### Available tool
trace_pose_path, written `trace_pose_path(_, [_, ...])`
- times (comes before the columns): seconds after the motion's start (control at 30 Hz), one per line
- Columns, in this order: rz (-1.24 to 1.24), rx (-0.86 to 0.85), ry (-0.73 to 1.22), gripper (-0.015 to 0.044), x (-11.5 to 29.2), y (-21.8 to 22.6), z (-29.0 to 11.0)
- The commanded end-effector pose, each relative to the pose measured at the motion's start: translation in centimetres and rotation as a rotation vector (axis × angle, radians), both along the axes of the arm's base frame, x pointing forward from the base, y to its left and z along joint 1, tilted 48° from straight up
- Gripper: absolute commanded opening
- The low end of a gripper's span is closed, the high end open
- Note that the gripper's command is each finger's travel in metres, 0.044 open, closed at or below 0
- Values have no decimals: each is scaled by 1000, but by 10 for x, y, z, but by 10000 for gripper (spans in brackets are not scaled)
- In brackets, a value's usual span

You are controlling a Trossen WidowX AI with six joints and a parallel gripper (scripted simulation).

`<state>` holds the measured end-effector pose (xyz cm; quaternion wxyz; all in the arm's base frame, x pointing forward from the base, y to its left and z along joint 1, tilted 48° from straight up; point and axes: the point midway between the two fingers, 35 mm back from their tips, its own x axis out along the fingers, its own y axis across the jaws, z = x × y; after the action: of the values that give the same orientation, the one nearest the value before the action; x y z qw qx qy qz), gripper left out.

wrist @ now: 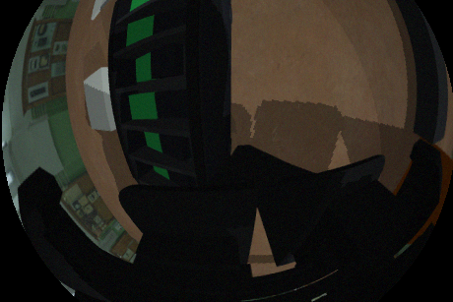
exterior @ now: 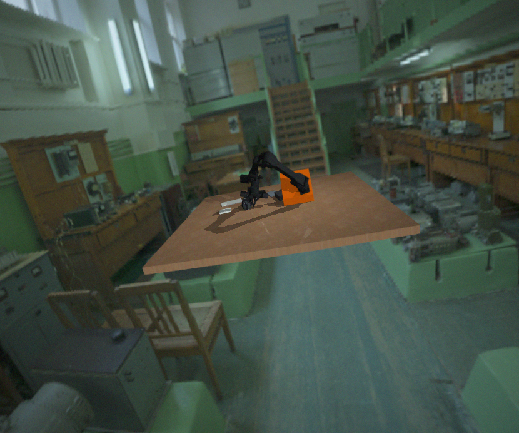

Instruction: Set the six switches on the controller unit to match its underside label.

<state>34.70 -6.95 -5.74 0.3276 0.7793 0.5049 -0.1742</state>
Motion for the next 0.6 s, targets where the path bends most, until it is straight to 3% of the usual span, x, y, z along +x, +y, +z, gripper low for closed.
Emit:
trace_pose_path(0.0, [8,-12,-22,0,10,-1,2])
trace_pose_path(0.57, [8,-13,-22,0,15,-3,1])
